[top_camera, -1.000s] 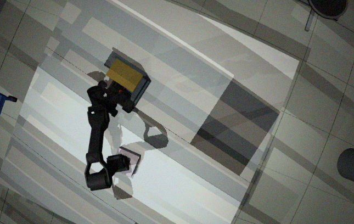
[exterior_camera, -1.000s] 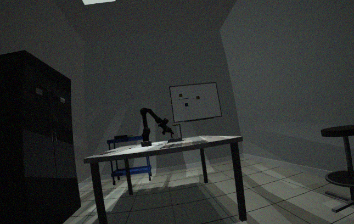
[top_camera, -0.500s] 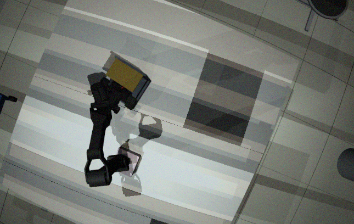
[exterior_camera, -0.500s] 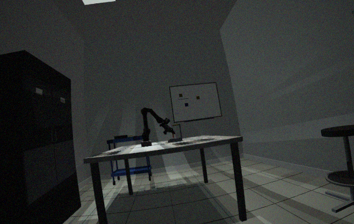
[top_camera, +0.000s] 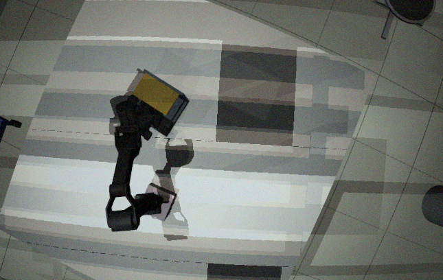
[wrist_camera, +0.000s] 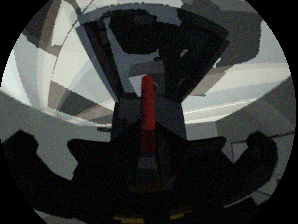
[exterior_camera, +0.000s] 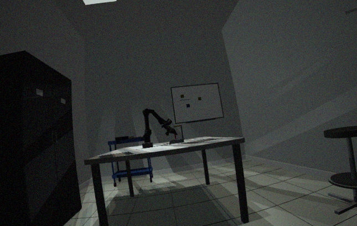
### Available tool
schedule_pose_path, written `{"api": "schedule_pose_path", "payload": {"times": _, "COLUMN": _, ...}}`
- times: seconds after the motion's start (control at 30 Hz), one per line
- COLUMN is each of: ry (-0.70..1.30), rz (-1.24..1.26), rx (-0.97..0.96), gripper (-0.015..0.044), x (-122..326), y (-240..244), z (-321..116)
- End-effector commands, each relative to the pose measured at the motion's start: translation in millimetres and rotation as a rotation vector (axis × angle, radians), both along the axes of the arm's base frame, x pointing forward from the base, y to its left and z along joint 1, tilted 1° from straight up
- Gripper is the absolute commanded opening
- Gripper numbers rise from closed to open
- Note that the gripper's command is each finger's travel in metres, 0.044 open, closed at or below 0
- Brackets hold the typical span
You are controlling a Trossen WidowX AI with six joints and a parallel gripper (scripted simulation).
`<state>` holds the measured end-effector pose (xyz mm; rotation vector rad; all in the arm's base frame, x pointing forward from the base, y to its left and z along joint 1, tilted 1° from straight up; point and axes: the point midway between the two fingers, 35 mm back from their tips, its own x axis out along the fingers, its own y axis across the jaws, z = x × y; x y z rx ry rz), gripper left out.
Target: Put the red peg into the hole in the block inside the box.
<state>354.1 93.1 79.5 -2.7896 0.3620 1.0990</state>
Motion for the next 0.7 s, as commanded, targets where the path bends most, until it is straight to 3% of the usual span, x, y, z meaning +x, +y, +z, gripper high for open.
{"api": "schedule_pose_path", "payload": {"times": 0.0, "ry": -0.001, "rz": 0.005, "rx": 0.001, "gripper": 0.0, "x": 3, "y": 0, "z": 0}}
{"api": "schedule_pose_path", "payload": {"times": 0.67, "ry": -0.002, "rz": 0.005, "rx": 0.0, "gripper": 0.0, "x": 14, "y": -3, "z": 1}}
